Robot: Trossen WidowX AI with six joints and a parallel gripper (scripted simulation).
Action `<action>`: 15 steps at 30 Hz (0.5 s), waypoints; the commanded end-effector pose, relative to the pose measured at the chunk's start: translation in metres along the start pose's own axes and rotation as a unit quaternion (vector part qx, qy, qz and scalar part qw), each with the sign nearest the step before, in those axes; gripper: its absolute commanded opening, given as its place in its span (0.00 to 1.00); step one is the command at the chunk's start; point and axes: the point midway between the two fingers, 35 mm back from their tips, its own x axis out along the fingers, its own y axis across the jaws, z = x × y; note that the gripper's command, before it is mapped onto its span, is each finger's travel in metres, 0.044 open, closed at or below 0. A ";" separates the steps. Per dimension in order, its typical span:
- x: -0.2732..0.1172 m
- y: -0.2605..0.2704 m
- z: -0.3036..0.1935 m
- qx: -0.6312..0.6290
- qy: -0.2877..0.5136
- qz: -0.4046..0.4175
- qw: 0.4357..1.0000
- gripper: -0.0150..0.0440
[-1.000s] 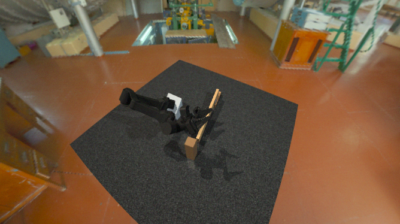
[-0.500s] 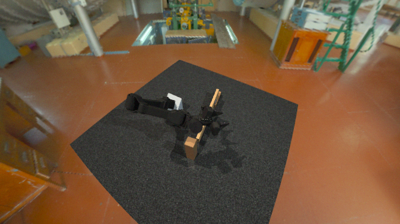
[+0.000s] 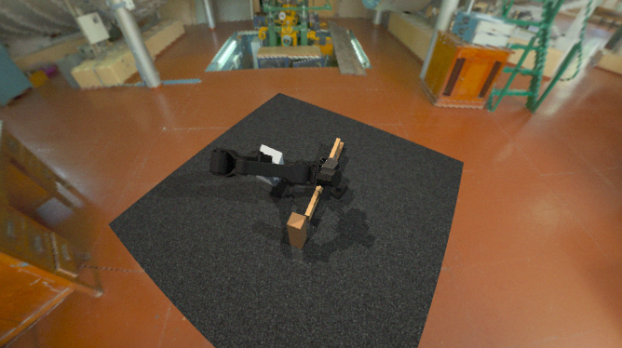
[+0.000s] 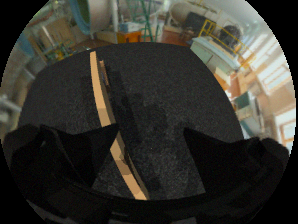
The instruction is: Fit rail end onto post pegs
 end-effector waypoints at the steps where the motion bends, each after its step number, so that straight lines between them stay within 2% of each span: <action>1: -0.011 0.042 -0.044 -0.219 0.310 0.123 0.917 1.00; 15: -0.012 0.040 -0.046 -0.219 0.310 0.123 0.917 1.00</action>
